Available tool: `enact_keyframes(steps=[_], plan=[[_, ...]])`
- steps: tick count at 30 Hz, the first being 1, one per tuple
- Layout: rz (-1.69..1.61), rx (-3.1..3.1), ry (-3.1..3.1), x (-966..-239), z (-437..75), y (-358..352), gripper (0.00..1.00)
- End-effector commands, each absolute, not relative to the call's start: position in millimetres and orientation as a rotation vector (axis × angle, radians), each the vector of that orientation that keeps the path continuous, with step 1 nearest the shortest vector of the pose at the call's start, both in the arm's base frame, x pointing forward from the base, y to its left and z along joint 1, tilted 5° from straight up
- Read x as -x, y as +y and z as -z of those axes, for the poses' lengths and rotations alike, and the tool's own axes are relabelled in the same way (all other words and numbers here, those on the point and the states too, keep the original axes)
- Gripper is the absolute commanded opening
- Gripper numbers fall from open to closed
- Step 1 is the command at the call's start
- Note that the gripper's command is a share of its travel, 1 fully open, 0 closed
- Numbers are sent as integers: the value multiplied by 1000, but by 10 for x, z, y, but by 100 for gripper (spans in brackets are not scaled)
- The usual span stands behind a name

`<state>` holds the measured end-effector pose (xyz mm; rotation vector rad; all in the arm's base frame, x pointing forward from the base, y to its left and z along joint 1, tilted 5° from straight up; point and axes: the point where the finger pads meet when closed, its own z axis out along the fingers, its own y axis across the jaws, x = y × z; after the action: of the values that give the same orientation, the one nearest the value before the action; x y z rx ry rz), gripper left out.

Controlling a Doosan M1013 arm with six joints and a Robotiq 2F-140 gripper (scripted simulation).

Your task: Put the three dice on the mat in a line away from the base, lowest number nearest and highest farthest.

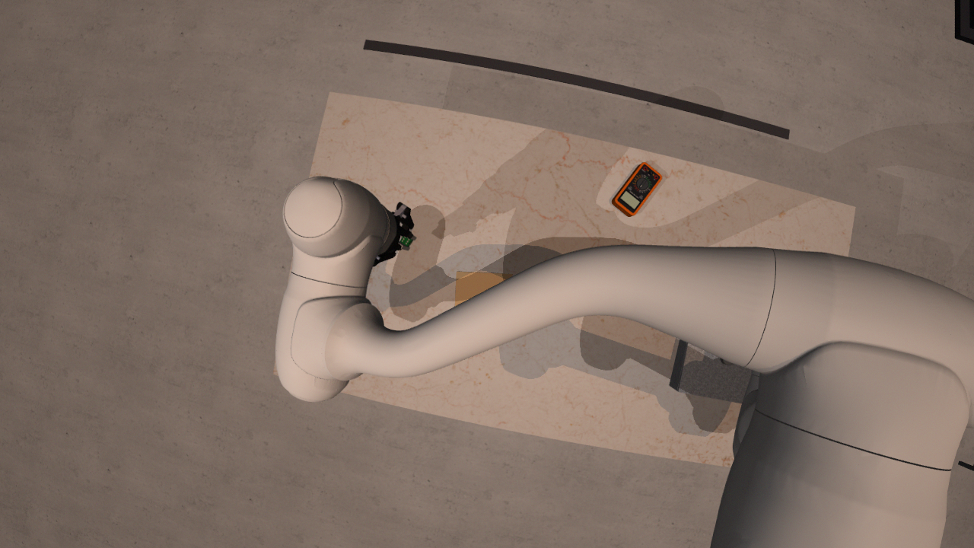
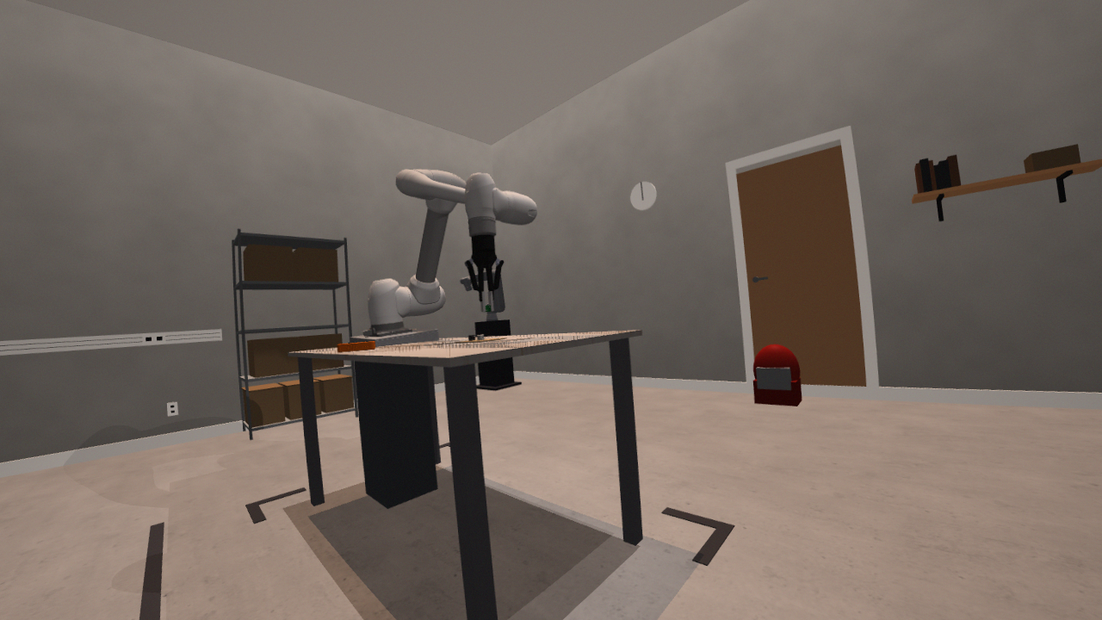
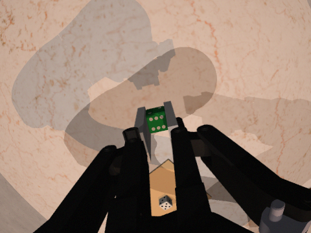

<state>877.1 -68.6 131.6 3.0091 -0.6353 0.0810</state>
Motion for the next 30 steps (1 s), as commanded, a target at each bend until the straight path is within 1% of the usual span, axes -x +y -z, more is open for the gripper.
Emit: enact_keyframes(steps=[1, 2, 3, 5, 6, 8, 10, 25, 30], plan=[[-87, -3047, -411, -8383, -1307, -279, 18], [-87, -3047, -411, -8383, -1307, -279, 18], [-82, -3062, -249, -8077, -1277, -16, 18], [-81, -3063, -232, -8045, -1273, 11, 18], [-76, -3068, -81, -7742, -1238, 238, 18], [-76, -3068, -81, -7742, -1238, 238, 18], [-70, -3066, 71, -7425, -1195, 447, 18], [-70, -3066, 80, -7408, -1187, 458, 18], [-70, -3066, 80, -7412, -1112, 453, 18]])
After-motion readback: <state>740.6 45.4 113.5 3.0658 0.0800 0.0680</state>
